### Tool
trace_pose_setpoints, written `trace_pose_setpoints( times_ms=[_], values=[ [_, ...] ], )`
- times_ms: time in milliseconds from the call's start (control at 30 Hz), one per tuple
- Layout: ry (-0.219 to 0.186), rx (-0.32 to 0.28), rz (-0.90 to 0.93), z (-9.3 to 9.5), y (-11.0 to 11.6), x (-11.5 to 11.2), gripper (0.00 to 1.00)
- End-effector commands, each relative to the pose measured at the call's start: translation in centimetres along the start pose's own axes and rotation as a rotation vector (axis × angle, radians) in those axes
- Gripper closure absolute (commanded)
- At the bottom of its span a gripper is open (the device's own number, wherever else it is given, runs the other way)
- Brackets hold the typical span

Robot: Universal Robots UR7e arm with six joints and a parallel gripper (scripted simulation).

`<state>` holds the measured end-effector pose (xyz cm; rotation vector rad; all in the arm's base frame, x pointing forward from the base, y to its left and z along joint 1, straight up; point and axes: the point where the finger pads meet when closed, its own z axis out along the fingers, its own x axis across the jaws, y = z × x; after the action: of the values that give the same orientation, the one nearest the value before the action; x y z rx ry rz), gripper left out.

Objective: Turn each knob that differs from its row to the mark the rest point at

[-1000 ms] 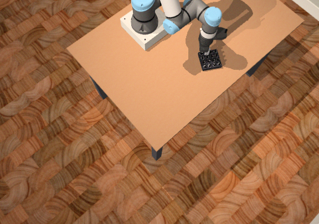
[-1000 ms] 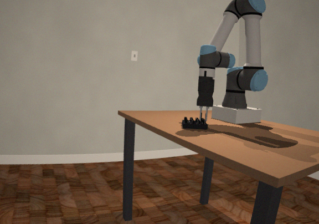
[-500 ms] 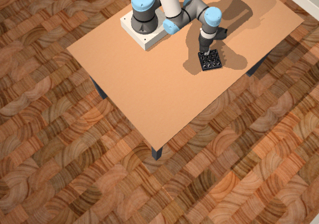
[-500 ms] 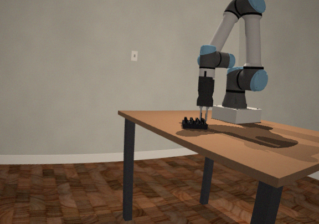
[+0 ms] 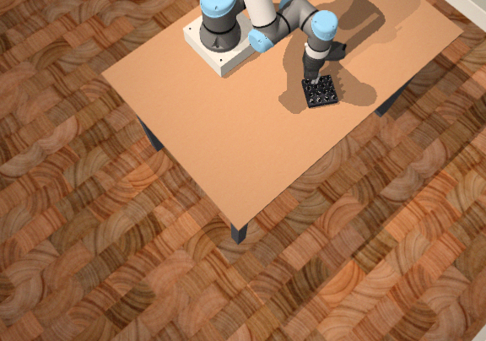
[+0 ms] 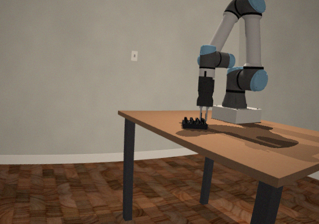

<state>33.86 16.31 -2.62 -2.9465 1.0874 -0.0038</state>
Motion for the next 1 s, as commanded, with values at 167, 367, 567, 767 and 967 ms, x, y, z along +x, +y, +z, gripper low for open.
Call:
trace_pose_setpoints(
  times_ms=[167,367,567,767,967],
  values=[
    [0.001,0.001,0.000,-0.03,-0.03,0.03,0.70],
    [0.001,0.001,0.000,-0.03,-0.03,0.03,0.70],
    [0.001,0.001,0.000,-0.03,-0.03,0.03,0.70],
    [0.001,0.001,0.000,-0.03,-0.03,0.03,0.70],
    [0.001,0.001,0.000,-0.03,-0.03,0.03,0.70]
  ],
)
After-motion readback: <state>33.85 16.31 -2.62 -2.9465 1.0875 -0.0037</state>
